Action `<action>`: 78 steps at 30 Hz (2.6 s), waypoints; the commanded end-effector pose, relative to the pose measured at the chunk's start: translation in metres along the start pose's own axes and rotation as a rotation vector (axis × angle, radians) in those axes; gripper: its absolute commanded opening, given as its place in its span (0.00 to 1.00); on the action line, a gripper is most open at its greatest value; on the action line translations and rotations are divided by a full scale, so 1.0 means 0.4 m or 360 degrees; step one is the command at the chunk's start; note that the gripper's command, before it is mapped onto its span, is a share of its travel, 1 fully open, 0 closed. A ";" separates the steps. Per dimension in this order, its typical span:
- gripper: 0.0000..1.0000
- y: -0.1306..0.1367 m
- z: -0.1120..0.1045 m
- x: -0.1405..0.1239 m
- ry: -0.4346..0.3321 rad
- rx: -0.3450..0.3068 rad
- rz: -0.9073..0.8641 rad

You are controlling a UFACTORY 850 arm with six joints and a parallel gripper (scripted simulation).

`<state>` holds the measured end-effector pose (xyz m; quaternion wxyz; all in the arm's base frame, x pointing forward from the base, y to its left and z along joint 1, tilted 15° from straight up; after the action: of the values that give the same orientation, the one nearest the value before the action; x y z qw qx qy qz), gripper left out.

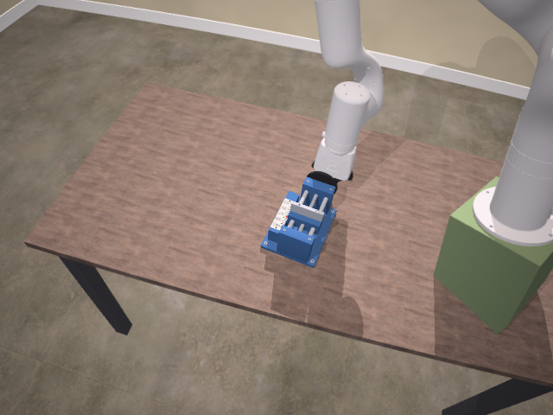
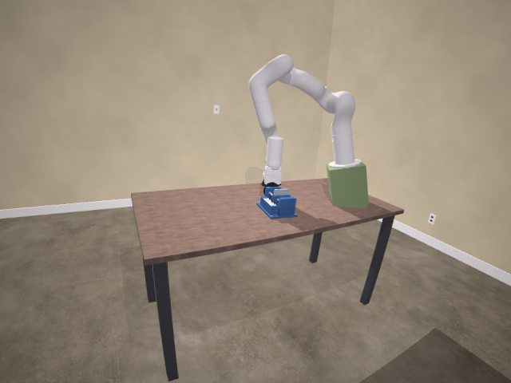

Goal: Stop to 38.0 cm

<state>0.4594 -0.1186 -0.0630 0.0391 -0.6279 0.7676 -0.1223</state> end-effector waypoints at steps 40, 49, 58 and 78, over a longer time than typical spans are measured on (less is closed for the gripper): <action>0.06 -0.031 -0.153 -0.004 -0.0001 0.0002 0.0000; 0.06 -0.067 -0.148 -0.009 -0.0001 0.0002 0.0000; 0.06 -0.105 -0.118 -0.014 -0.0001 0.0002 0.0000; 0.06 -0.102 -0.021 -0.014 -0.0001 0.0002 0.0000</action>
<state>0.5000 -0.1187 -0.0387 0.0395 -0.6279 0.7674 -0.1235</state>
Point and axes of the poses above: the point where the finger pads meet when closed, its own z axis out along the fingers, its own y axis across the jaws, x = y × z, the point moved 1 cm from there along -z, back along the fingers, and after that the axes turned 8 degrees about z, right-handed, at the moved point
